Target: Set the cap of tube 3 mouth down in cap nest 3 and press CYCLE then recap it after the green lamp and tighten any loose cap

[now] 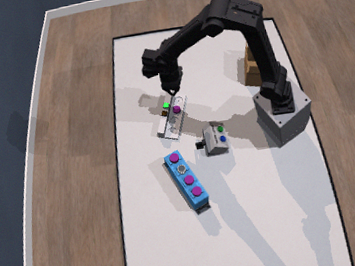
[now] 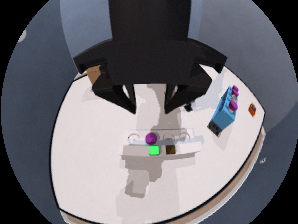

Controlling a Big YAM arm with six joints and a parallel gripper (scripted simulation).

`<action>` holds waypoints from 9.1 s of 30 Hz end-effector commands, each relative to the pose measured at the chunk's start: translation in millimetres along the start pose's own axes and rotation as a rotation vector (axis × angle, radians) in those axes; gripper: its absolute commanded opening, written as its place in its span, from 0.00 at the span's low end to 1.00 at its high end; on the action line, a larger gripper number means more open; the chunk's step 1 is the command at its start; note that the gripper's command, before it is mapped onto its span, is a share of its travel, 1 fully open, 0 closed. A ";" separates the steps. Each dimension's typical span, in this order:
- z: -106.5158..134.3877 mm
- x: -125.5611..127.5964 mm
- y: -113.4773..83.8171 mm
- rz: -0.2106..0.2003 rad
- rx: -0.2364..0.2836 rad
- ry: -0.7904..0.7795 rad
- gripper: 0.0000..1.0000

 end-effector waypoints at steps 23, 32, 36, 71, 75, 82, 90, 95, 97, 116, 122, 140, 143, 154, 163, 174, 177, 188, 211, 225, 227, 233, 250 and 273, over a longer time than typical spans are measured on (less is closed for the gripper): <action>-12.3 4.4 92.8 0.001 -0.020 -0.011 0.47; -9.8 5.1 133.6 0.000 -0.016 -0.010 0.47; -6.3 1.0 126.3 0.000 -0.014 -0.007 0.47; -11.5 7.9 137.4 0.000 -0.024 -0.016 0.47; -10.1 8.0 138.4 0.000 -0.020 -0.015 0.47; -6.2 2.6 136.5 0.000 -0.013 -0.007 0.00; -4.3 8.4 126.1 -0.001 -0.009 -0.018 0.00; -2.5 -1.6 109.2 0.003 -0.012 -0.004 0.00; -2.3 -1.4 99.3 0.002 -0.012 -0.004 0.00; -5.1 -1.3 13.2 0.003 -0.020 -0.006 0.00; -17.1 -2.2 -17.0 0.007 -0.044 -0.012 0.00; 10.8 73.8 -6.7 0.009 -0.026 -0.656 0.00; 10.9 74.3 -6.7 0.005 -0.030 -0.701 0.00; 27.6 138.8 -6.7 0.014 -0.027 -1.314 0.00; 31.8 199.1 -7.2 0.009 -0.031 -1.311 0.00; 56.5 289.8 -3.0 -0.001 -0.012 -1.308 0.00; 58.7 298.2 -3.1 -0.001 -0.012 -1.308 0.00; 69.5 309.4 9.4 0.004 -0.005 -1.286 0.00; 71.2 309.9 24.0 0.002 -0.010 -1.297 0.00; 69.6 307.1 19.9 0.003 -0.022 -1.305 0.00; 69.5 307.1 19.7 0.003 -0.024 -1.305 0.00; 69.1 307.2 18.6 0.003 -0.028 -1.304 0.00; 73.2 303.6 34.6 0.002 0.002 -1.303 0.00; 68.0 313.8 29.8 -0.001 -0.023 -1.308 0.49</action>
Point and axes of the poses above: the point where the finger pads meet when closed, its own y axis out along the fingers, its own x axis across the jaws, z = x × y, the point moved 6 cm from there along -y, back along the fingers, and after that the axes turned 1 degree about -y, right-handed, at the moved point
